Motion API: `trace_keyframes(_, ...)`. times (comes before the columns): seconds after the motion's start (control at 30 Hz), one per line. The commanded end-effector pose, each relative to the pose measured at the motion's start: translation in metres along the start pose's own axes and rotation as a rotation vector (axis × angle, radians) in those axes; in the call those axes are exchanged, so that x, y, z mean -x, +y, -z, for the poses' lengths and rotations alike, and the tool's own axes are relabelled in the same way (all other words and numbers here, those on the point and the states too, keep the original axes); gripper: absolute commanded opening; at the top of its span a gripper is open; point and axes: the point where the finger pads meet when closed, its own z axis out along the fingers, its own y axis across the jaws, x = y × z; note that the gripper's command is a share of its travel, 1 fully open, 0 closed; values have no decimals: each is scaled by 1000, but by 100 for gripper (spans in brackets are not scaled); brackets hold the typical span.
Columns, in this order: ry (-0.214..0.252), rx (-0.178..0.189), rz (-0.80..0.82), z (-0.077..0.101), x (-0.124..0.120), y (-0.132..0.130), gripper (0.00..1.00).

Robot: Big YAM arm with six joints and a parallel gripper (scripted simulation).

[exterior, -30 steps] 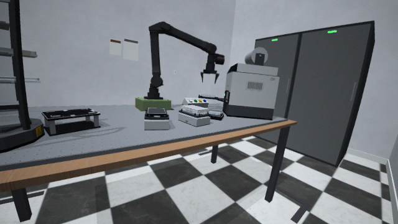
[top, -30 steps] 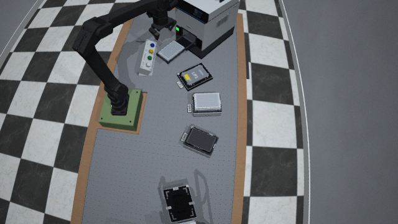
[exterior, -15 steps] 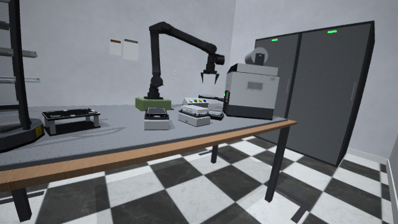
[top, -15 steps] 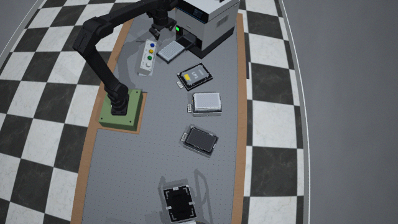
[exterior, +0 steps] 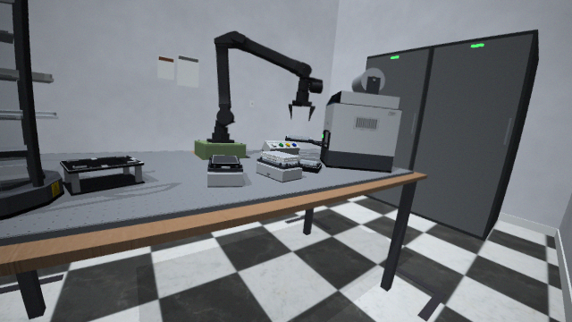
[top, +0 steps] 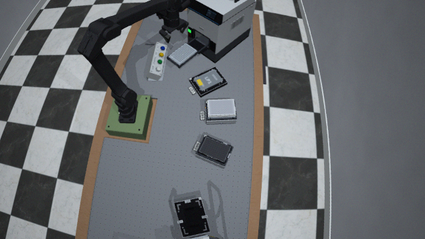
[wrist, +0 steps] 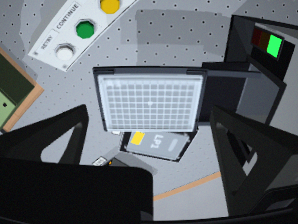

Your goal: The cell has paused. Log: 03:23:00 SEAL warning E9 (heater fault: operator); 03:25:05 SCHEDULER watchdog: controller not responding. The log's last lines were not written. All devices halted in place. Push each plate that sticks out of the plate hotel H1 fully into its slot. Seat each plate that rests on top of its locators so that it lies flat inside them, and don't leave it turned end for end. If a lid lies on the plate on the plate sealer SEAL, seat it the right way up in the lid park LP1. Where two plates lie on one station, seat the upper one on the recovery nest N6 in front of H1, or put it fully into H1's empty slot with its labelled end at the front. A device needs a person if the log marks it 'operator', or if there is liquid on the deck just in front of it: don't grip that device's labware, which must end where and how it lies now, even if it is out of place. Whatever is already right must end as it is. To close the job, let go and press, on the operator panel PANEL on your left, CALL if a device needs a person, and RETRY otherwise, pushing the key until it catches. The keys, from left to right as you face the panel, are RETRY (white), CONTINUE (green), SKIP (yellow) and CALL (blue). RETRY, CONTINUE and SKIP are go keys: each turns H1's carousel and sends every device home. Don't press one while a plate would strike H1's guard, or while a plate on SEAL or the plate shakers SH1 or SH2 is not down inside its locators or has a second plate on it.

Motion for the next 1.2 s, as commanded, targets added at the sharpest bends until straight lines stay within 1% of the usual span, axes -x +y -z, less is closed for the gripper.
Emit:
trace_keyframes(0.0,-7,-40,4,9,3,-11,100)
trace_keyframes(0.87,-7,-40,4,9,3,-11,100)
trace_keyframes(0.9,-7,-28,13,3,4,-3,100)
trace_keyframes(0.93,-13,-66,15,21,6,-12,100)
trace_keyframes(0.97,-14,-74,15,35,7,-16,100)
trace_keyframes(1.17,-14,-75,14,51,4,-15,100)
